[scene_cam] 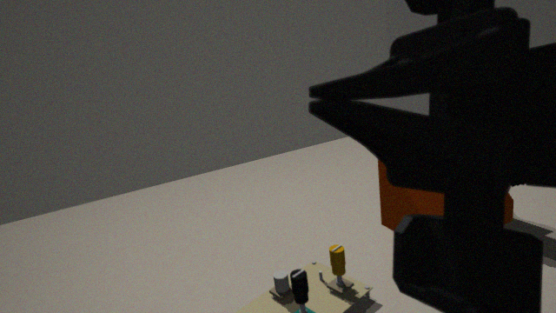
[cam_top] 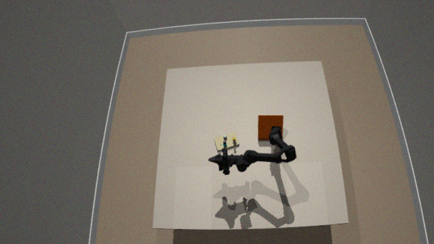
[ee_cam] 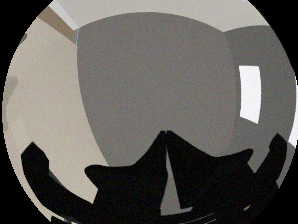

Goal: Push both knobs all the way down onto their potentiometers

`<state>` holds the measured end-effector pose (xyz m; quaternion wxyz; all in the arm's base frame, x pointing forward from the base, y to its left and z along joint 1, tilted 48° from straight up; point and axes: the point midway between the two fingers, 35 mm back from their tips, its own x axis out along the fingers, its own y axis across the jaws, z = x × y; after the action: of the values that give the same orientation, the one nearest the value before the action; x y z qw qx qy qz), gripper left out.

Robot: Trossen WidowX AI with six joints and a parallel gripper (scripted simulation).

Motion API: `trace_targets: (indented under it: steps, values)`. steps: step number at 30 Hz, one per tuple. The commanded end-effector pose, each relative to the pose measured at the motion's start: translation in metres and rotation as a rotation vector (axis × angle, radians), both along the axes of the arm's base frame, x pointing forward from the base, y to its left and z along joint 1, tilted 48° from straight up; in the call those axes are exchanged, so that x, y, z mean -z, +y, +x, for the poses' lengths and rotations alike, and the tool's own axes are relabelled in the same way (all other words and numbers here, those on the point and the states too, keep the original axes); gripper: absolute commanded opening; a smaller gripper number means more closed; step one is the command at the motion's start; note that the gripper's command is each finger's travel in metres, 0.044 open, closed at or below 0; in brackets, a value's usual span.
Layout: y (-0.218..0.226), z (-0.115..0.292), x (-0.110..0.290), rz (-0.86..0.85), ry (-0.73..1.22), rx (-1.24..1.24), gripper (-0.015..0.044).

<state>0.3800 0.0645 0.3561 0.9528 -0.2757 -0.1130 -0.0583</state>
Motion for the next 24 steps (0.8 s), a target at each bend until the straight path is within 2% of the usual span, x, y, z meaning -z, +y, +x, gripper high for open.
trace_targets:
  steps: [1, 12, 24]
  values:
    - [-0.001, 0.018, 0.027, -0.076, 0.128, -0.023, 0.0]
    - [-0.012, 0.045, 0.1, -0.196, 0.462, -0.099, 0.0]
    - [-0.032, 0.043, 0.179, -0.218, 0.833, -0.217, 0.0]
